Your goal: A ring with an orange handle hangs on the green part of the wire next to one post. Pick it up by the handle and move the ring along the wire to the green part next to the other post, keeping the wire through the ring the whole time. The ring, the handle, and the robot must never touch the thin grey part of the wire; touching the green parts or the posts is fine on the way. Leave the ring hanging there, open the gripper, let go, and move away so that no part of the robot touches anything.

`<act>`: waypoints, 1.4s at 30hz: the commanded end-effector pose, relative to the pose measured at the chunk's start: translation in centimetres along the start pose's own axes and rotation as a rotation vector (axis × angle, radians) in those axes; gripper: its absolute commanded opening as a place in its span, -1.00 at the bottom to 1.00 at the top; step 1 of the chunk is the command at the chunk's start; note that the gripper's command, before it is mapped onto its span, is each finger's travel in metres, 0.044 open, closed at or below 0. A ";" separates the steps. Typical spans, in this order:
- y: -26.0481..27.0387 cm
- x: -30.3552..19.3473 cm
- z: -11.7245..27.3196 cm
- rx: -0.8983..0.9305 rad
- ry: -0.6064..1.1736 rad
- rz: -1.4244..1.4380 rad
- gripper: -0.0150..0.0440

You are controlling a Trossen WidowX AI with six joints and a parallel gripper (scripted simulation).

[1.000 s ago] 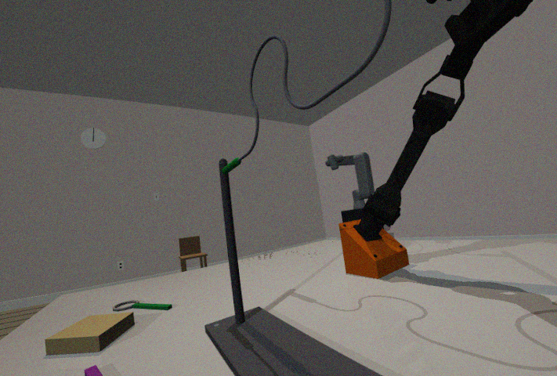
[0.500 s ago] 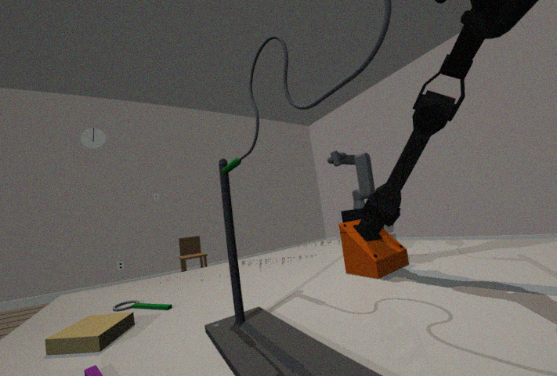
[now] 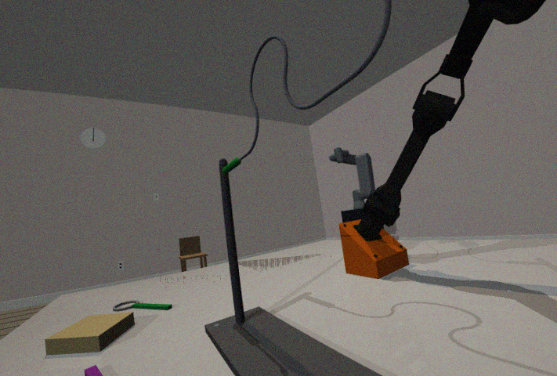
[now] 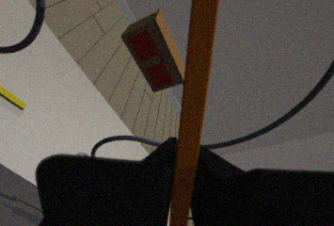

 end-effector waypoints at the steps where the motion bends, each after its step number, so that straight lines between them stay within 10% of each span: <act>1: -0.1 0.0 0.1 0.024 0.000 -0.043 -1.00; 42: -0.4 -0.4 -0.2 0.268 -0.007 -0.504 -1.00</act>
Point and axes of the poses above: the point midway between the two fingers, 35 mm back from their tips, its own z axis back along the fingers, its own y axis across the jaws, x = y × z, the point moved 9 cm from there along z, back along the fingers, and after that the axes turned 5 degrees about -z, right-handed, at the moved point
